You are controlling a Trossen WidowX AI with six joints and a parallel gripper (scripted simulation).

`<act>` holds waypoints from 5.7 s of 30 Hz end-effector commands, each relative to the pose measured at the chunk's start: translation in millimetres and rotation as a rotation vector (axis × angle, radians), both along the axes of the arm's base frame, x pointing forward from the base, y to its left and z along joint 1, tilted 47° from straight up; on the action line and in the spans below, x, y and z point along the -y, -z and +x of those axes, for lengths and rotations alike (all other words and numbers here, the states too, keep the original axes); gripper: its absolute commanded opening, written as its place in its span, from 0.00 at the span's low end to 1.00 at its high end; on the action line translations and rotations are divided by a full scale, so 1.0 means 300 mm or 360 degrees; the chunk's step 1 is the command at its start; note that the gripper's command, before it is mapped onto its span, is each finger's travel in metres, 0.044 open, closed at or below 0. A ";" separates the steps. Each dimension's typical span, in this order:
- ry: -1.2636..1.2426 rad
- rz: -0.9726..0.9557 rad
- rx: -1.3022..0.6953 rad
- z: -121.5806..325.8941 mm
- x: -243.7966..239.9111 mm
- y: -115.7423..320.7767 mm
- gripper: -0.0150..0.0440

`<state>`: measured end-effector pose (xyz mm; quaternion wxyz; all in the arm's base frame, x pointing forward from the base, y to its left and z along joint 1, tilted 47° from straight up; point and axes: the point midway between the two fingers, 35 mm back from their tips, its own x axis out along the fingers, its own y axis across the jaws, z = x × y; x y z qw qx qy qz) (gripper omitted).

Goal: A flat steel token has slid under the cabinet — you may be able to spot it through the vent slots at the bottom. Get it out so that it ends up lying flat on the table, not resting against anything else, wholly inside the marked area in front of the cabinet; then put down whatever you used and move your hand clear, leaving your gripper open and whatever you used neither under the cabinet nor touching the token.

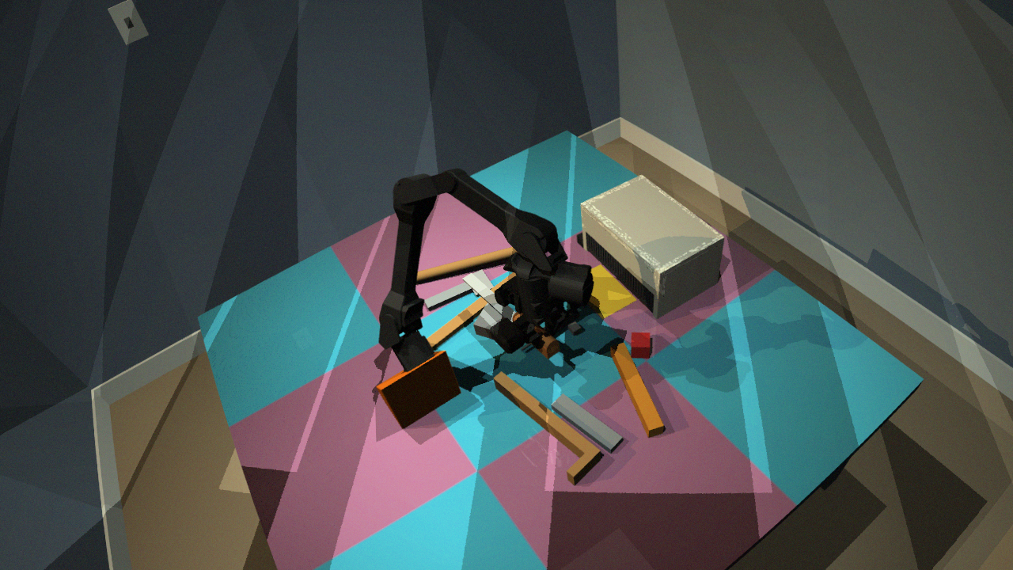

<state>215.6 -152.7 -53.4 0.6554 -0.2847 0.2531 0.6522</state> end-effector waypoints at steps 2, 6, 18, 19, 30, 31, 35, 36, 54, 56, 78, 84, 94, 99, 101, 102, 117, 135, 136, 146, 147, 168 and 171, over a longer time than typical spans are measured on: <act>0.0057 0.0007 -0.0045 0.000 0.002 -0.002 0.25; 0.0092 0.0008 -0.0081 0.000 0.002 -0.002 0.25; 0.0198 0.0011 -0.0188 0.000 0.002 -0.002 0.25; 0.0207 0.0012 -0.0197 0.000 0.002 -0.002 0.25; 0.0304 0.0015 -0.0295 0.000 0.002 -0.002 0.25; 0.0312 0.0015 -0.0304 0.000 0.002 -0.002 0.25; 0.0348 0.0016 -0.0340 0.000 0.002 -0.002 0.25; 0.0356 0.0017 -0.0349 0.000 0.002 -0.002 0.25; 0.0515 0.0022 -0.0510 0.000 0.002 -0.002 0.25; 0.0532 0.0023 -0.0528 0.000 0.002 -0.002 0.25; 0.0726 0.0029 -0.0724 0.000 0.002 -0.002 0.25; 0.0779 0.0031 -0.0778 -0.001 0.002 -0.002 0.25; 0.0867 0.0034 -0.0867 -0.001 0.002 -0.001 0.25; 0.0911 0.0035 -0.0912 -0.001 0.002 -0.001 0.25; 0.0929 0.0036 -0.0929 -0.001 0.002 -0.001 0.25; 0.0937 0.0036 -0.0938 -0.001 0.002 -0.001 0.25; 0.1069 0.0041 -0.1072 -0.001 0.002 -0.001 0.25; 0.1227 0.0046 -0.1233 -0.002 0.003 -0.001 0.25; 0.1236 0.0046 -0.1241 -0.002 0.003 -0.001 0.25; 0.1324 0.0049 -0.1331 -0.002 0.003 -0.001 0.25; 0.1332 0.0049 -0.1339 -0.002 0.003 -0.001 0.25; 0.1516 0.0055 -0.1526 -0.002 0.003 -0.001 0.25; 0.1542 0.0056 -0.1553 -0.002 0.003 -0.001 0.25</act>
